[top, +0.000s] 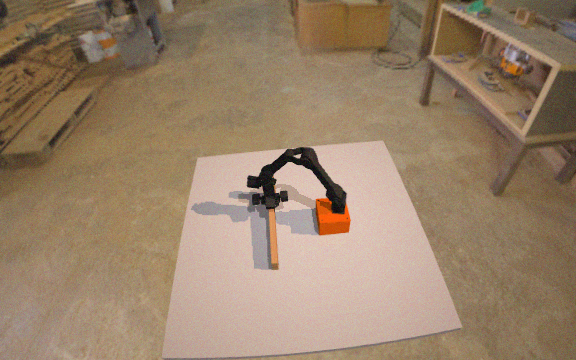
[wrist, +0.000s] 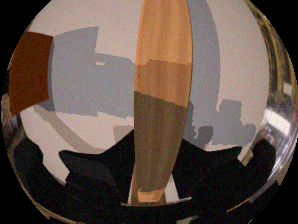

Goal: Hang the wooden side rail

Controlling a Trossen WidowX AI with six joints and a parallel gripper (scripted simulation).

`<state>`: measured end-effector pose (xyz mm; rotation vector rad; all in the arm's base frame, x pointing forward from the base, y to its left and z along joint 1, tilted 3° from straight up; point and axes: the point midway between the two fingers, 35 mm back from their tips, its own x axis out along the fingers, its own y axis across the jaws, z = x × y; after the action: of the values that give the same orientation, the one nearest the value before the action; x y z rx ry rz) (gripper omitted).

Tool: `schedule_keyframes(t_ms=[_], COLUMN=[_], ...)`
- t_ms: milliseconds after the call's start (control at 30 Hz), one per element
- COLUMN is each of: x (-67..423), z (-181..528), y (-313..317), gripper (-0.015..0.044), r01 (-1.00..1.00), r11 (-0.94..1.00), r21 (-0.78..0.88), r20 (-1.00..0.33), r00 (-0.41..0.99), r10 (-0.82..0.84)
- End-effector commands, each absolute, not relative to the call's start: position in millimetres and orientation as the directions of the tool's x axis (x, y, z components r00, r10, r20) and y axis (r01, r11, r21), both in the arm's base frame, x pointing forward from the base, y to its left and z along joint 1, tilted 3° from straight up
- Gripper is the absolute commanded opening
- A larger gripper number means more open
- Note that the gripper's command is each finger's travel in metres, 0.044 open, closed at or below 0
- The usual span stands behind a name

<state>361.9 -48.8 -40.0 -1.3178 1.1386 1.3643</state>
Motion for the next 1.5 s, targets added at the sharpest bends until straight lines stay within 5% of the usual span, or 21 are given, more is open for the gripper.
schedule_keyframes(t_ms=[0, 1467], x=[364.2, 364.0], z=[-36.6, -43.8], y=[-51.0, -51.0], gripper=[0.0, 0.0], r01=[-0.984, -0.984], r11=[-0.178, -0.178], r21=[0.019, 0.019], r20=[-1.0, -1.0], r00=[-0.019, -0.019], r10=[0.0, 0.0])
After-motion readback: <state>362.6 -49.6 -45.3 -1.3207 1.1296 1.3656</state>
